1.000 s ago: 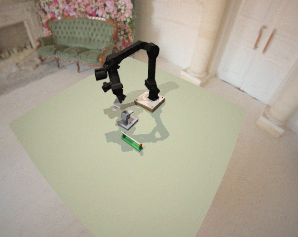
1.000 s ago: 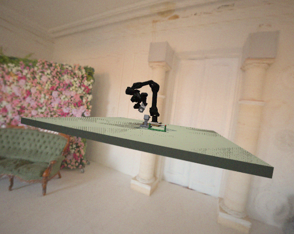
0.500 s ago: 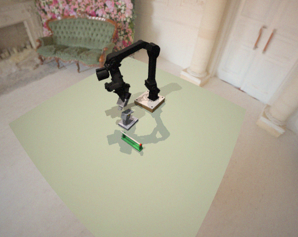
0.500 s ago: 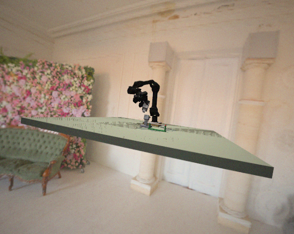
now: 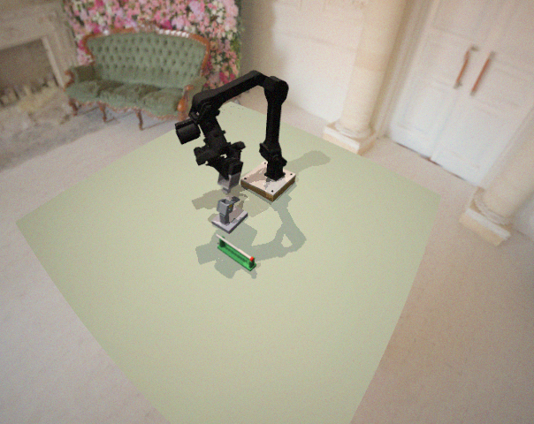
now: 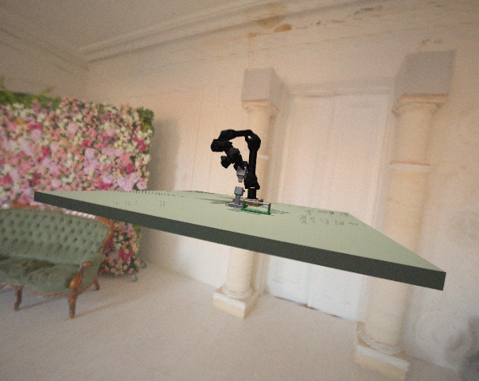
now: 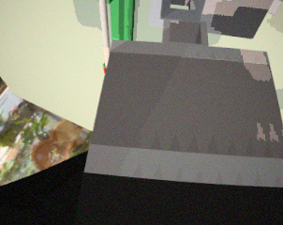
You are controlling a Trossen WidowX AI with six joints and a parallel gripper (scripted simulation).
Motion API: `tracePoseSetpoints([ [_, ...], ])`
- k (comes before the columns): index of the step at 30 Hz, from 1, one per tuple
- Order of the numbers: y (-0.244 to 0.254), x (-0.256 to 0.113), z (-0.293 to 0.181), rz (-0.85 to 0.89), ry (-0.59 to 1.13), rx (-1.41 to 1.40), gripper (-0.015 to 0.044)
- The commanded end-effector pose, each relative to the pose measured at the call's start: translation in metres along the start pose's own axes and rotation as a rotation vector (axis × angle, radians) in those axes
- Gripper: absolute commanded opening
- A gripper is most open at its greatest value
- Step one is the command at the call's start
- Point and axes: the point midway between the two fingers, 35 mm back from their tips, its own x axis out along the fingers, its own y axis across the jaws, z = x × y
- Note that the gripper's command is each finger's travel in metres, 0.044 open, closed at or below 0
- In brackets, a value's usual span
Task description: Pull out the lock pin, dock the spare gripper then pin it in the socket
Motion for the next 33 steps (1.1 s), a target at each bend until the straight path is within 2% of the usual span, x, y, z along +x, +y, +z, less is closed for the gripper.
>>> tracePoseSetpoints([
  [1,0.002,-0.002,-0.008,0.006,0.011,0.039,0.0],
  [33,0.001,0.031,0.021,0.007,0.01,0.05,0.0],
])
